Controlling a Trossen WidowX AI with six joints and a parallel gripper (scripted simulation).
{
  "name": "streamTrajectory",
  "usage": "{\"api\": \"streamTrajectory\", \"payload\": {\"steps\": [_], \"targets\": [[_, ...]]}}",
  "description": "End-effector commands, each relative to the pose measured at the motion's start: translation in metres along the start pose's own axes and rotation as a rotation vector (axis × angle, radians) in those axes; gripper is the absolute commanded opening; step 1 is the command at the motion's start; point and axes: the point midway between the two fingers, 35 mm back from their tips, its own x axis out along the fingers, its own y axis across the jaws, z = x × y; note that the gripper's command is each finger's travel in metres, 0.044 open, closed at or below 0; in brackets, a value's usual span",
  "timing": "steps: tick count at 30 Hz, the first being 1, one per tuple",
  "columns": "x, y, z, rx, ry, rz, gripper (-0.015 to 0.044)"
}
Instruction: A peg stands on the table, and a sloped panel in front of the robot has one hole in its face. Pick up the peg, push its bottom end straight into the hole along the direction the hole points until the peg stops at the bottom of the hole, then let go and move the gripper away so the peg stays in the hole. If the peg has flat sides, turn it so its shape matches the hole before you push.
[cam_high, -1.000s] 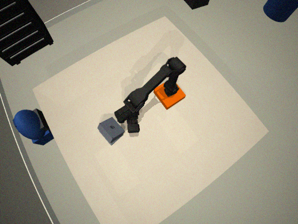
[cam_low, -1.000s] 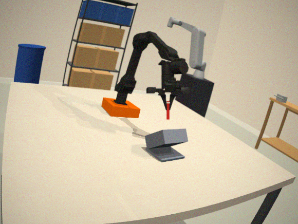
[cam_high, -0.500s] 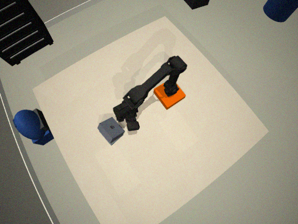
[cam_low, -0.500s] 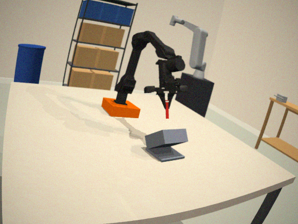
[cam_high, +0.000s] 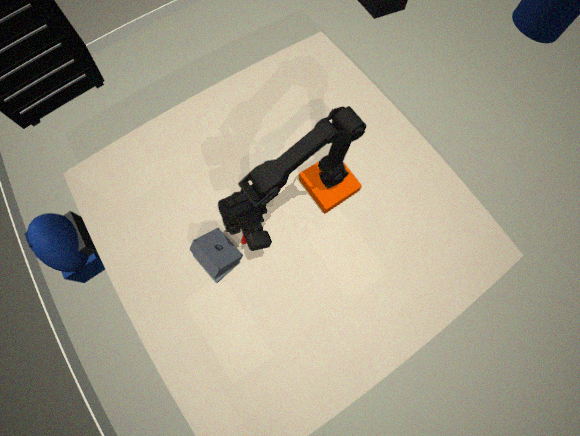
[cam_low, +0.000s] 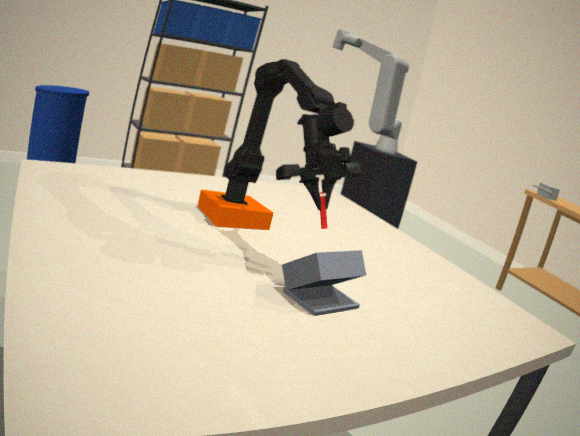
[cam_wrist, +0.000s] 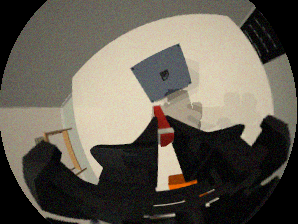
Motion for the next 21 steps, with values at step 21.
{"api": "streamTrajectory", "payload": {"steps": [21], "targets": [[-0.010, -0.018, 0.013, -0.197, -0.103, 0.014, 0.0000]]}}
